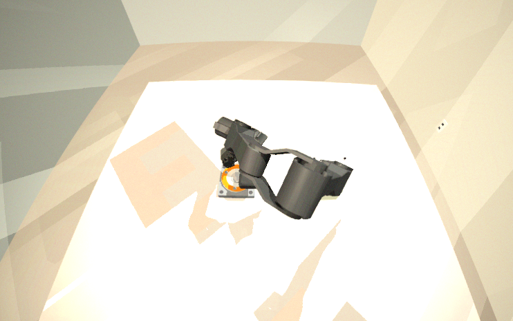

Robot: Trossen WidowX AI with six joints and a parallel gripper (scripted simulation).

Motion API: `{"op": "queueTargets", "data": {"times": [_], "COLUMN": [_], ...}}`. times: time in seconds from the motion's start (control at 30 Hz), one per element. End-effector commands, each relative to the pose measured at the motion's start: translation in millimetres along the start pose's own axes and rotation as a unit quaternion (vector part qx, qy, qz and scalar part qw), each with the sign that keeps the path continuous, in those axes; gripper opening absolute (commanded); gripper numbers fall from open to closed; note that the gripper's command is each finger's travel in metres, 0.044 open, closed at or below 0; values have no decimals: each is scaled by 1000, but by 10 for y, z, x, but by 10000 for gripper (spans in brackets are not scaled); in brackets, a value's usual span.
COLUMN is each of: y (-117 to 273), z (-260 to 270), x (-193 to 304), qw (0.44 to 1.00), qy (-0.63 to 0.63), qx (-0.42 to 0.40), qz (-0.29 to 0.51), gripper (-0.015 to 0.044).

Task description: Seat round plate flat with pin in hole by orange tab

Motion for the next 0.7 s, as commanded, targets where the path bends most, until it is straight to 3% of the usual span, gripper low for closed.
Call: {"op": "queueTargets", "data": {"times": [0.0, 0.67], "y": [5, 34], "z": [-69, -289], "x": [-27, -165], "qw": [1000, 1000], "qy": [3, 4], "qx": [3, 4], "qz": [0, -1], "gripper": [0, 0]}}
Point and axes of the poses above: the point midway between the two fingers, 35 mm back from their tips, its own y axis back along the fingers, its own z axis across the jaws, x = y × z, the point moved 3 cm from there along y, back along the fingers, and after that the axes turned 4 degrees about y, right-handed, at the moved point
